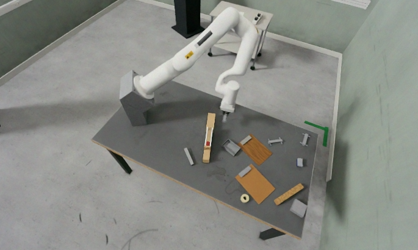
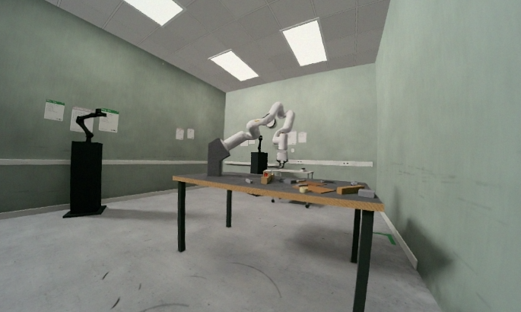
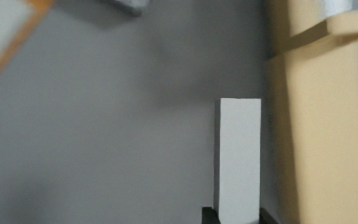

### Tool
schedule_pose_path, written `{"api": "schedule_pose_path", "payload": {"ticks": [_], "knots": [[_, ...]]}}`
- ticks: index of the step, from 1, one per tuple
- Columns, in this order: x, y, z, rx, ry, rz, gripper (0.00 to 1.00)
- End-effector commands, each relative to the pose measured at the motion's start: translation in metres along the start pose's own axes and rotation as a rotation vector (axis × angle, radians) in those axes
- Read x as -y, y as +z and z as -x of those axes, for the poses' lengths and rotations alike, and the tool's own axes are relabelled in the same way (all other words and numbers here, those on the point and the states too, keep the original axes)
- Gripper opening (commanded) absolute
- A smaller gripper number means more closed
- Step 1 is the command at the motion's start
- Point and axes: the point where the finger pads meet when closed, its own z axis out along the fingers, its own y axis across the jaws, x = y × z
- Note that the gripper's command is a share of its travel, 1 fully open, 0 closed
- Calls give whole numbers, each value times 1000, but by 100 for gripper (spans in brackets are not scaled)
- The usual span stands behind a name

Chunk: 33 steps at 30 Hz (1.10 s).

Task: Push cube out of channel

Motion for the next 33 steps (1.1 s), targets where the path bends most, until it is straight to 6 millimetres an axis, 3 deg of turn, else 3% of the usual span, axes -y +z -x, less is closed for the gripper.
{"api": "schedule_pose_path", "payload": {"ticks": [1,3,6,12,19,33], "knots": [[-65,0,-24,0,-83,-39,0],[-89,-2,-33,-9,-105,-46,0],[-99,-3,-36,-16,-118,-51,0],[-99,1,-36,-16,-119,-51,0],[-98,40,-37,-16,-119,-51,0],[-97,55,-37,-16,-119,-51,0]]}}
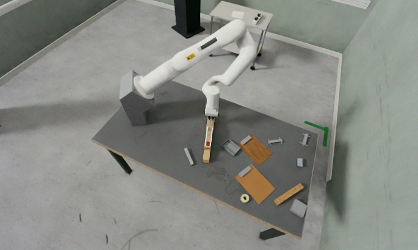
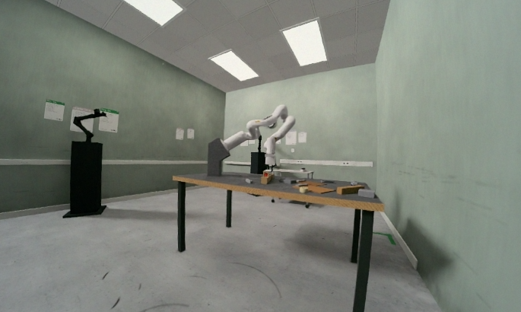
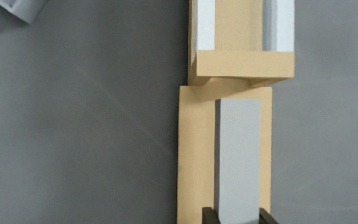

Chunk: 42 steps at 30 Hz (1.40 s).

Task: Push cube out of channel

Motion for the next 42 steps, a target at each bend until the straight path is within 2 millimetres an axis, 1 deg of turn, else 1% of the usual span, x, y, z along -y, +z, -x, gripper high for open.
{"api": "schedule_pose_path", "payload": {"ticks": [1,7,28,34,42], "knots": [[0,8,0,0,0,0,0],[0,17,0,0,0,0,0],[0,18,-2,0,0,0,0],[0,18,-11,0,0,0,0],[0,18,-33,0,0,0,0]]}}
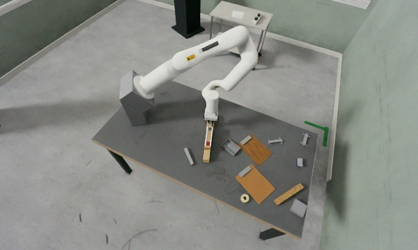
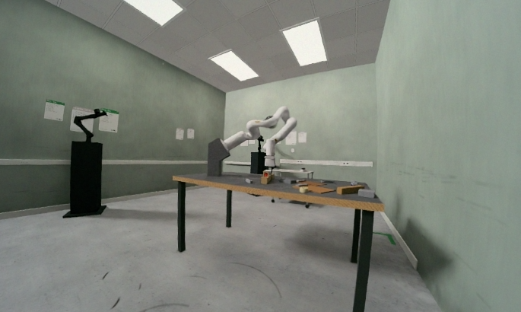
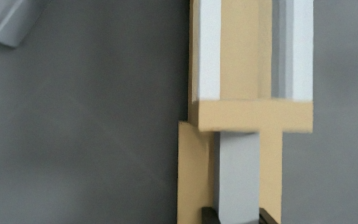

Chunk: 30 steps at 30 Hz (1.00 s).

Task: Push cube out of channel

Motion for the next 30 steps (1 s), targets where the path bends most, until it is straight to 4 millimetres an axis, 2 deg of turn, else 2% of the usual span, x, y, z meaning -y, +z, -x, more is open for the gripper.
{"api": "schedule_pose_path", "payload": {"ticks": [1,14,30], "knots": [[0,0,-8,1,0,0,0],[0,0,-36,1,0,0,0],[0,0,-38,1,0,0,0]]}}
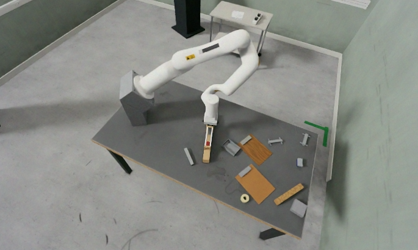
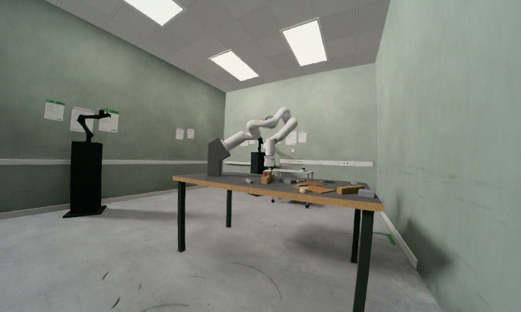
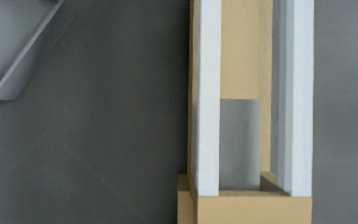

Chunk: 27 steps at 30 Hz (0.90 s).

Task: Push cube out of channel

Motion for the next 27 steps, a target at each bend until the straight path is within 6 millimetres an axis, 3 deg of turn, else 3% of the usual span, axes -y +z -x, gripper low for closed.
{"api": "schedule_pose_path", "payload": {"ticks": [1,2,27], "knots": [[0,0,0,0,0,0,0],[0,0,0,0,0,0,39],[0,0,0,0,0,0,39]]}}
